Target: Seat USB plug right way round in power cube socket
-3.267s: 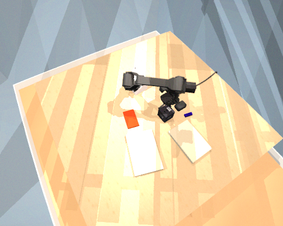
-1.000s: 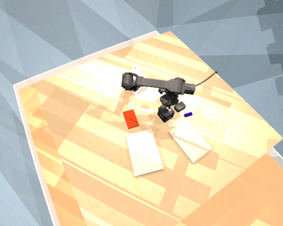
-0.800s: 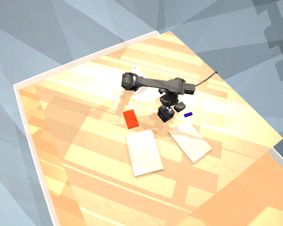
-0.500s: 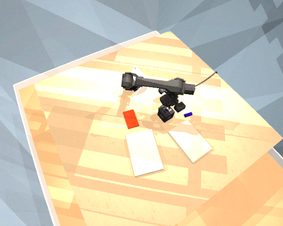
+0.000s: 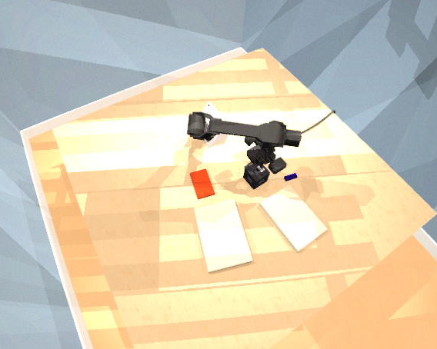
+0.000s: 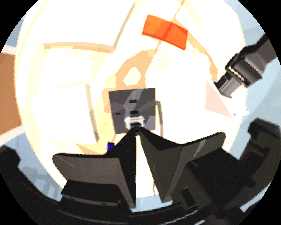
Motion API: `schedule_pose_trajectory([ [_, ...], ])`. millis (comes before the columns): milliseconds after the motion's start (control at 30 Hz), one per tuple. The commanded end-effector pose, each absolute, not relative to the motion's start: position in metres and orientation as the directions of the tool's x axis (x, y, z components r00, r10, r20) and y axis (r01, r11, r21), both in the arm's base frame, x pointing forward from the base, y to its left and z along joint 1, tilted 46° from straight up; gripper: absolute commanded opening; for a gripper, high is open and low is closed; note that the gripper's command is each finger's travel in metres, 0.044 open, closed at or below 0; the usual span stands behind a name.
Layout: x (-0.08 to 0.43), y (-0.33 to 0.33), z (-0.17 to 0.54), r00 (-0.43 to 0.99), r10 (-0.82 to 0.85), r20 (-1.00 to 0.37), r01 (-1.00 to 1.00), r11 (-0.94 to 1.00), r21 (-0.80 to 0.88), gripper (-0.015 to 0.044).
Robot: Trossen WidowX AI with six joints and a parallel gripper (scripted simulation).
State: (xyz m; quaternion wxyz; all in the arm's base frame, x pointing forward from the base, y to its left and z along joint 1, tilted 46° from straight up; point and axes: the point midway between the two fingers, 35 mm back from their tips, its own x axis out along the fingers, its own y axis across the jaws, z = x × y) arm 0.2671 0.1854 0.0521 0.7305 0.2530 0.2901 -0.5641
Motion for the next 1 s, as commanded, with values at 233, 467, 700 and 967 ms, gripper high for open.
schedule_pose_trajectory([
  [233,0.2677,0.1837,0.0514,0.197,-0.678,-0.708,0.97,0.239,0.041,0.0],
  [467,0.2679,0.1831,0.0508,0.197,-0.678,-0.708,0.97,0.239,0.041,0.0],
  [700,0.2681,0.1825,0.0502,0.197,-0.678,-0.708,0.97,0.239,0.041,0.0],
  [967,0.2682,0.1819,0.0496,0.197,-0.678,-0.708,0.97,0.239,0.041,0.0],
])
